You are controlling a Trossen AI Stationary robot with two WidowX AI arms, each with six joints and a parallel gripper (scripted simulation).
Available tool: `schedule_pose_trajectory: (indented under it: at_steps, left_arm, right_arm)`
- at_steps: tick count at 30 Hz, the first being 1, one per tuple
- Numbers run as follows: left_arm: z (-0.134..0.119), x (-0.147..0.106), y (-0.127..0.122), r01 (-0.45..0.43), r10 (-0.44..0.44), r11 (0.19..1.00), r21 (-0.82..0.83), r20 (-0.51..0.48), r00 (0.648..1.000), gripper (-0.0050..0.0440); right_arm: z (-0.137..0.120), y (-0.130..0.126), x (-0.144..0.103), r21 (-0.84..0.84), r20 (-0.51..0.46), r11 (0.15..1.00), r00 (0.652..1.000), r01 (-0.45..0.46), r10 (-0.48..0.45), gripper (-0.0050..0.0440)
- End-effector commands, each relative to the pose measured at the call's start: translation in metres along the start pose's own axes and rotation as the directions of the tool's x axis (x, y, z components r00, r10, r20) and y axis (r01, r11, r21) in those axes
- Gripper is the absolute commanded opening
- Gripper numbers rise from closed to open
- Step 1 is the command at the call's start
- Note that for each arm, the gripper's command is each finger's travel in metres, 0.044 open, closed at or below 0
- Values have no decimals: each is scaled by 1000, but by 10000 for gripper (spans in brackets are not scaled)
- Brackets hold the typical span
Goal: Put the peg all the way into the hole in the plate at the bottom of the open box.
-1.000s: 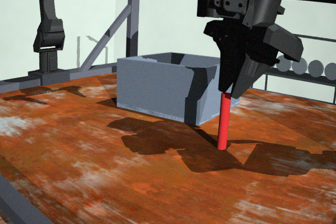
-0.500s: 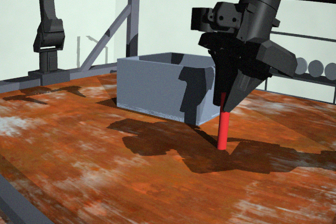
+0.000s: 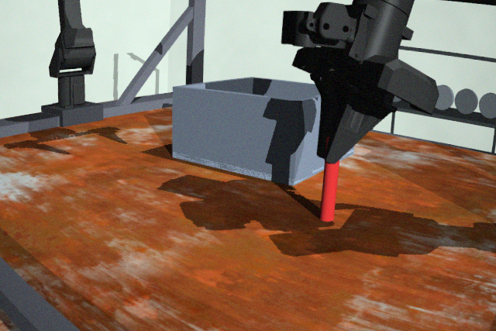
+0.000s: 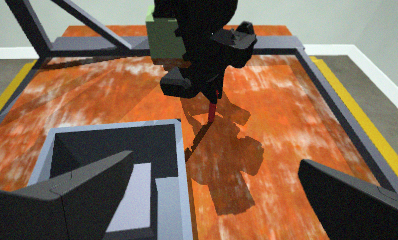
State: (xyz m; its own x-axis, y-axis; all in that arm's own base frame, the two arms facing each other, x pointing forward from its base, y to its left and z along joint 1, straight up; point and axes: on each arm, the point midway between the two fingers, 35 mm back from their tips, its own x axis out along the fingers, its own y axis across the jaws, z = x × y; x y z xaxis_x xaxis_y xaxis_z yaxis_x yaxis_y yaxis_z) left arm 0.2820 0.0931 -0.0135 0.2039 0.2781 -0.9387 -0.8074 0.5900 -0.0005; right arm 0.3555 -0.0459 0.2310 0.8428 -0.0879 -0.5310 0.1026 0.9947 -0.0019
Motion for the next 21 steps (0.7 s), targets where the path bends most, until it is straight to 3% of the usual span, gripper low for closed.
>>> schedule_pose_trajectory:
  at_steps: [1, 5, 12, 21]
  left_arm:
    - [4, -3, -2, 12, -11, 1000, -4, 11, 1000, 30]
    - [4, -4, -2, 14, -14, 1000, -4, 10, 1000, 27]
    - [21, -43, -5, 26, -25, 1000, -8, 24, 999, 27]
    - [31, -44, -16, 13, -13, 1000, -1, 24, 1000, 27]
  right_arm:
    - [8, 0, -5, 1, 24, 1000, 1000, 1, -1, 440]
    - [8, 0, -5, 1, 24, 1000, 1000, 1, -1, 440]
    - [8, 0, -5, 1, 24, 1000, 1000, 1, -1, 440]
    - [16, 4, -18, -10, 44, 1000, 999, -14, 15, 440]
